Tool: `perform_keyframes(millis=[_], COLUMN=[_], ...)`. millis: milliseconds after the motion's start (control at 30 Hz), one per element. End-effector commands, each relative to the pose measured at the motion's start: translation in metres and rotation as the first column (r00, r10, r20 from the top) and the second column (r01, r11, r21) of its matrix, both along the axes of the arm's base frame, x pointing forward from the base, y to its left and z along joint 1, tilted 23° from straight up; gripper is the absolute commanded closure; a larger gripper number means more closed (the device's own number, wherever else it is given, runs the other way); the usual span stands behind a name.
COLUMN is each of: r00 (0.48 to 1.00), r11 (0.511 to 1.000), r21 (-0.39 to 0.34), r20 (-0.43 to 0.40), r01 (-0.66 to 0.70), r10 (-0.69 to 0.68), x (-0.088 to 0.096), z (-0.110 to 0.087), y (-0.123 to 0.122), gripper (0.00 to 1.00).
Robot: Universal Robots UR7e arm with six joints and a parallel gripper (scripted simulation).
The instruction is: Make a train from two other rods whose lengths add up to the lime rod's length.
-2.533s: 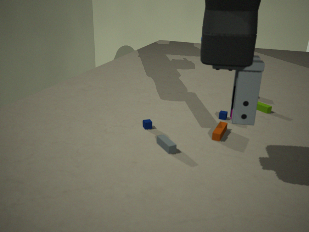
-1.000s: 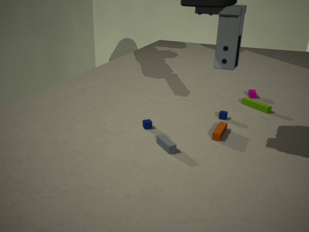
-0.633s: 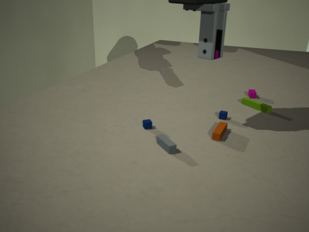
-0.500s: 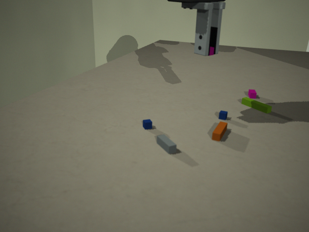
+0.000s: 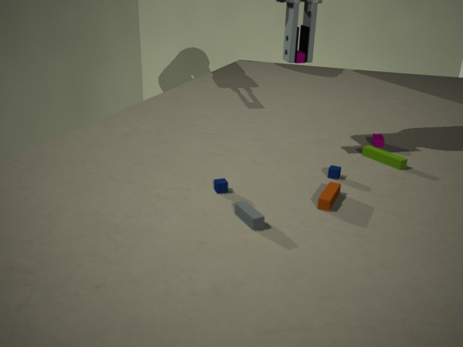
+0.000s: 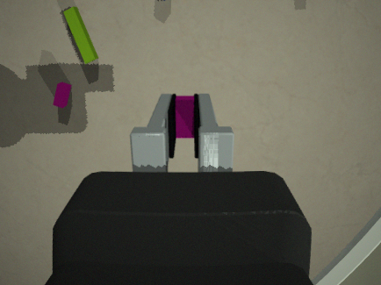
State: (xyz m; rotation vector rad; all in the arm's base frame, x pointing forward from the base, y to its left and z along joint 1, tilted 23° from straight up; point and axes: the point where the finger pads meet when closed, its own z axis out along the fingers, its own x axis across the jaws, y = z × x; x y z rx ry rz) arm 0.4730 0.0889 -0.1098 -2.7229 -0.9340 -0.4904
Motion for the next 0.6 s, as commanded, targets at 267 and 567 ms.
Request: perform_keyframes(millis=[267,567], r00=[0.998,0.998], r11=[0.998,0.998], r21=[0.015,0.015], r20=[-0.019,-0.019], r01=[0.056,0.056], r10=[-0.055,-0.055], x=[0.0044,0.0052], z=[-0.0010,-0.0037], y=[-0.0090,-0.0080], gripper=[0.76,0.76])
